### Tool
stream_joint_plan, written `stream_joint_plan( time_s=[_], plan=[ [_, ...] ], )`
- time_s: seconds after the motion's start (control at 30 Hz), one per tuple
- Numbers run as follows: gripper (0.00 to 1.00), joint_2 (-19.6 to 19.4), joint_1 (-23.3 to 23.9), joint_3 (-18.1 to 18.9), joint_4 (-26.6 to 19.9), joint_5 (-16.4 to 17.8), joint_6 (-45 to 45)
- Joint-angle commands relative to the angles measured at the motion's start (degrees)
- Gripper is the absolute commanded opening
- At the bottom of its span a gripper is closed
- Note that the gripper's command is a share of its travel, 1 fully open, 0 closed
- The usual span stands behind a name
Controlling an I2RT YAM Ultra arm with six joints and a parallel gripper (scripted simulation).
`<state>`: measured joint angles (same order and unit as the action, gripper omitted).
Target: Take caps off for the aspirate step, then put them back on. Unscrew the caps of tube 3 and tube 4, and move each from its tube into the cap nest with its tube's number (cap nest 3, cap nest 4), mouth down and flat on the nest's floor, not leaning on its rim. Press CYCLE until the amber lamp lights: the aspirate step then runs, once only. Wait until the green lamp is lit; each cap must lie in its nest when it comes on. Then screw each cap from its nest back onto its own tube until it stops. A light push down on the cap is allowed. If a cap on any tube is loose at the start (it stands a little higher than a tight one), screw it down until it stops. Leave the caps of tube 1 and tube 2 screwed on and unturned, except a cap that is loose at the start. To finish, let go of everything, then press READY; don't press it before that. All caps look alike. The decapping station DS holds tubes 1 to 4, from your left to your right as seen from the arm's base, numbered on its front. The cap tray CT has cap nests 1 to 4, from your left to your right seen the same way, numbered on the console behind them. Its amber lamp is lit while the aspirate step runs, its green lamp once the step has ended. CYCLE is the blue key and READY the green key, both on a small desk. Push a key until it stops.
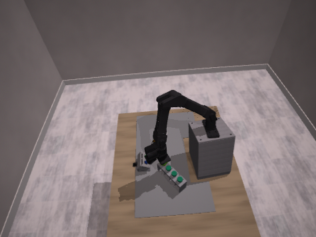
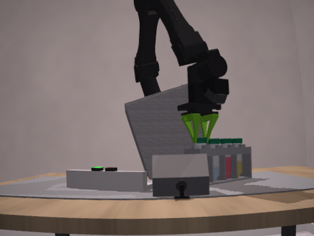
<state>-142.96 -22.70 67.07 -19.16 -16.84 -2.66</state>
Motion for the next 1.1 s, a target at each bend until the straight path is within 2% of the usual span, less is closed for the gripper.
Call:
stream_joint_plan(
  time_s=[0.0, 0.23, 0.5, 0.53, 0.93, 1.07],
  plan=[
    [0.00, 0.67, -0.11, 0.12, 0.19, 0.04, 9.12],
    [0.00, 0.61, -0.09, 0.13, 0.25, 0.04, 22.47],
    [0.00, 0.59, -0.09, 0.14, 0.25, 0.04, 25.46],
    [0.49, 0.59, -0.09, 0.14, 0.25, 0.04, 25.46],
    [0.49, 0.59, -0.09, 0.15, 0.25, 0.04, 25.46],
    [0.49, 0.77, -0.15, 0.12, 0.08, 0.04, 16.36]
  ],
)
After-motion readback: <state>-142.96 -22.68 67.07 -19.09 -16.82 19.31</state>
